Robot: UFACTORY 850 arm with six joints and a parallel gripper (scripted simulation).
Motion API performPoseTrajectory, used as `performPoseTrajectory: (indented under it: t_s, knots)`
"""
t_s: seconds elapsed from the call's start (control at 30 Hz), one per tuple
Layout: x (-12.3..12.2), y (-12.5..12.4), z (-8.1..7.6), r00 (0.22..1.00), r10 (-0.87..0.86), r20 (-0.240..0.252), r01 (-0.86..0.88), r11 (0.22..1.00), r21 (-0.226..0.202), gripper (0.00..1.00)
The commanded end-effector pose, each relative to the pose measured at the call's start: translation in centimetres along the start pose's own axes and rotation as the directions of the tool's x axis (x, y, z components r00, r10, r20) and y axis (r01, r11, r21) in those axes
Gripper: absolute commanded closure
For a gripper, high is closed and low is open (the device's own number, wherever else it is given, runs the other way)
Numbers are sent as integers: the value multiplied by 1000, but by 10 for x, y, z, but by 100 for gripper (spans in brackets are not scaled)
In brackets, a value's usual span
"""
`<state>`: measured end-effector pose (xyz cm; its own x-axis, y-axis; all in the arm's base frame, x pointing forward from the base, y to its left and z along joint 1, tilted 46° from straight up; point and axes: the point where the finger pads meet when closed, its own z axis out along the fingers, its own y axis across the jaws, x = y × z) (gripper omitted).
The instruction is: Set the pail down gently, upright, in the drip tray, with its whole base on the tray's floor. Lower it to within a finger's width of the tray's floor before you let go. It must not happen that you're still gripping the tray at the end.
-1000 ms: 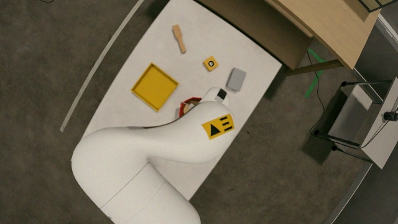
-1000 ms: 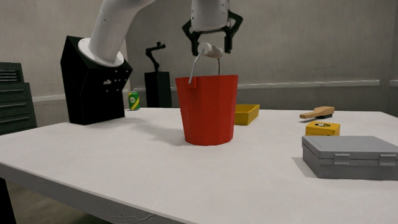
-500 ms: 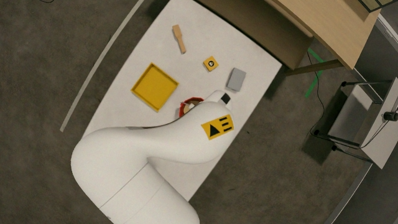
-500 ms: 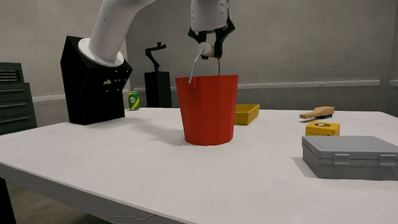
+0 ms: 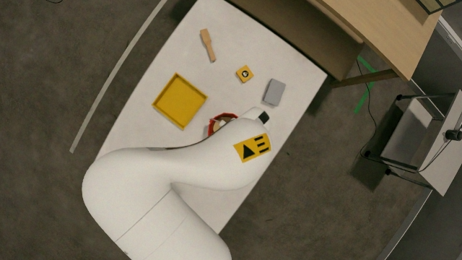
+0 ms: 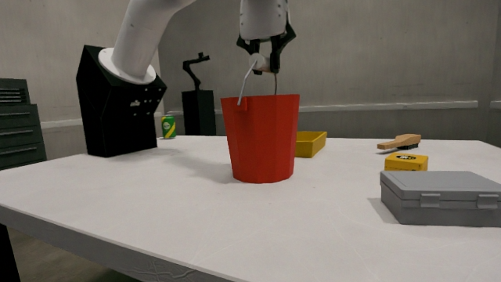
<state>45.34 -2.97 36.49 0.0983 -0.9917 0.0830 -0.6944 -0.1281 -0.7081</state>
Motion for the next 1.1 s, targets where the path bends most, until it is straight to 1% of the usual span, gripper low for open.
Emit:
performPoseTrajectory:
  t_s: [0.0,0.6,1.07]
  knots:
    - [0,-1,0,1000,0,-1,0,1000,3,100]
    - [0,-1,-1,1000,0,-1,0,1000,3,100]
    - [0,-1,-4,1000,0,-1,0,1000,3,100]
